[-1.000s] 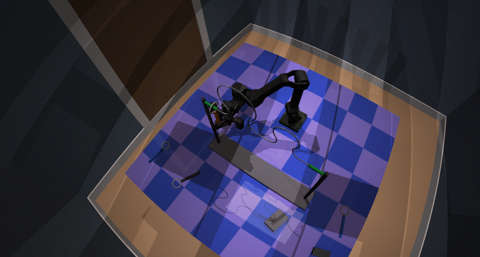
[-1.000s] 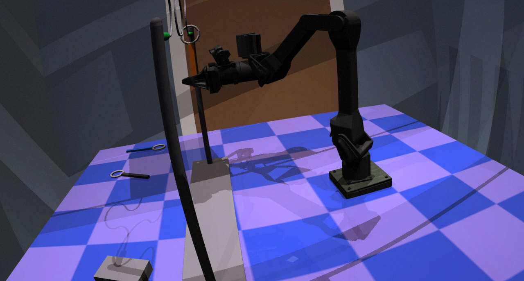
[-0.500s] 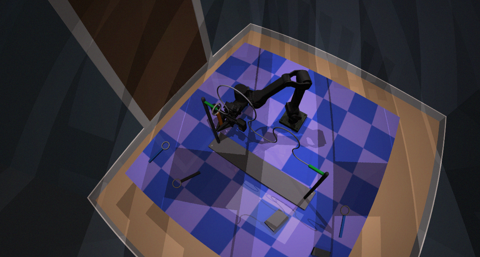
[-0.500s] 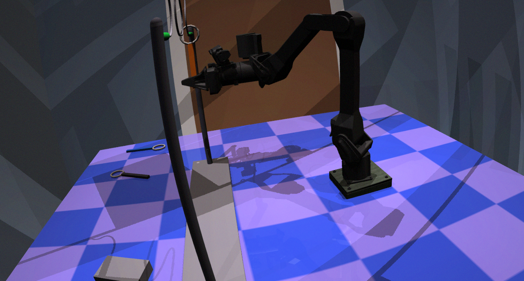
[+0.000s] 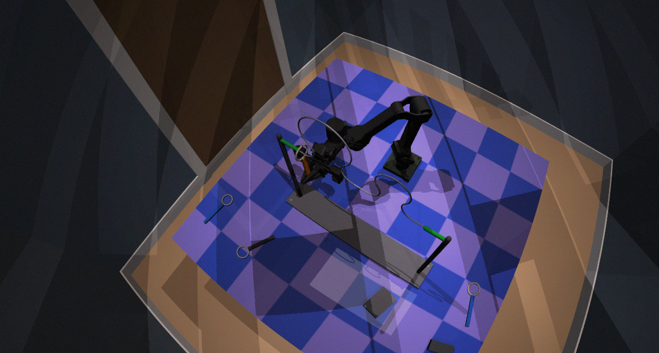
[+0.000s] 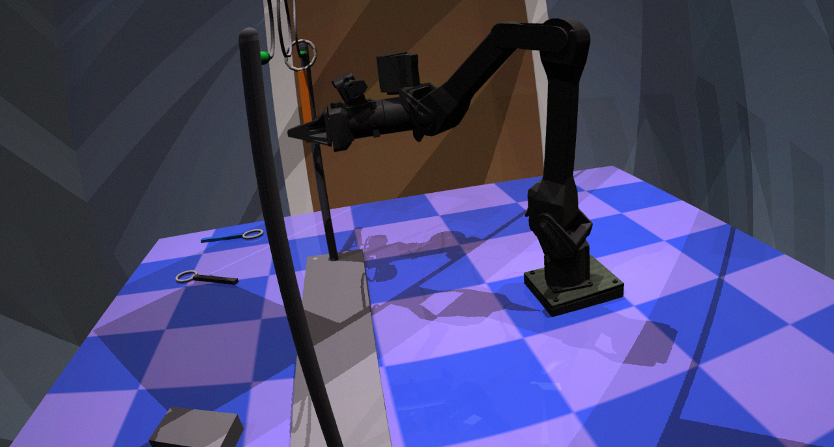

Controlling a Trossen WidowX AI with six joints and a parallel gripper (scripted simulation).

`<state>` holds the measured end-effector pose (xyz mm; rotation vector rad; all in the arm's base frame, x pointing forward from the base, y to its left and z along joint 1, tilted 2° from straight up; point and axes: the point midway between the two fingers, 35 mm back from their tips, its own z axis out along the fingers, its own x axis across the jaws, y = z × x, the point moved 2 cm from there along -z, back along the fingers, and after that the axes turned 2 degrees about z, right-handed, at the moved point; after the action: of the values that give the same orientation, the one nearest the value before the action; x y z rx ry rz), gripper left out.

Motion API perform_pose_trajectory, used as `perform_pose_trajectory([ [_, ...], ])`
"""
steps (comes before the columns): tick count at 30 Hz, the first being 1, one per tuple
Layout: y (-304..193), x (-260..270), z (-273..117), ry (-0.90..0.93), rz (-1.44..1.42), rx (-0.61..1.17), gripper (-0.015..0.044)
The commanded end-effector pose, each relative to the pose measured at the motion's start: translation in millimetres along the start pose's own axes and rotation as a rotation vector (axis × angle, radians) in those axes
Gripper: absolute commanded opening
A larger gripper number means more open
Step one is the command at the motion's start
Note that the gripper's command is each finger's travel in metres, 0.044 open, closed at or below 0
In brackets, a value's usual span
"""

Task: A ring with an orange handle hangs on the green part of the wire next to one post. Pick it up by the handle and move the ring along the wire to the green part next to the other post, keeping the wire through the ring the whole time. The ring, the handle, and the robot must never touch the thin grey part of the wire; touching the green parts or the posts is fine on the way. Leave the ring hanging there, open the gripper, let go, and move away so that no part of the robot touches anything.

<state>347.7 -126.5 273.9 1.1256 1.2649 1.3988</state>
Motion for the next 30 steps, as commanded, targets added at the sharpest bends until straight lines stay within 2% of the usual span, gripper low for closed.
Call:
perform_pose_trajectory([
  [1, 0.5, 8.3, 0.0, 0.000, 0.028, -0.002, -0.0150],
  [24, 10.0, 73.0, 0.9, 0.004, 0.384, -0.007, -0.0150],
  [30, 18.5, 88.4, -6.4, 0.020, 0.492, 0.056, -0.0150],
])
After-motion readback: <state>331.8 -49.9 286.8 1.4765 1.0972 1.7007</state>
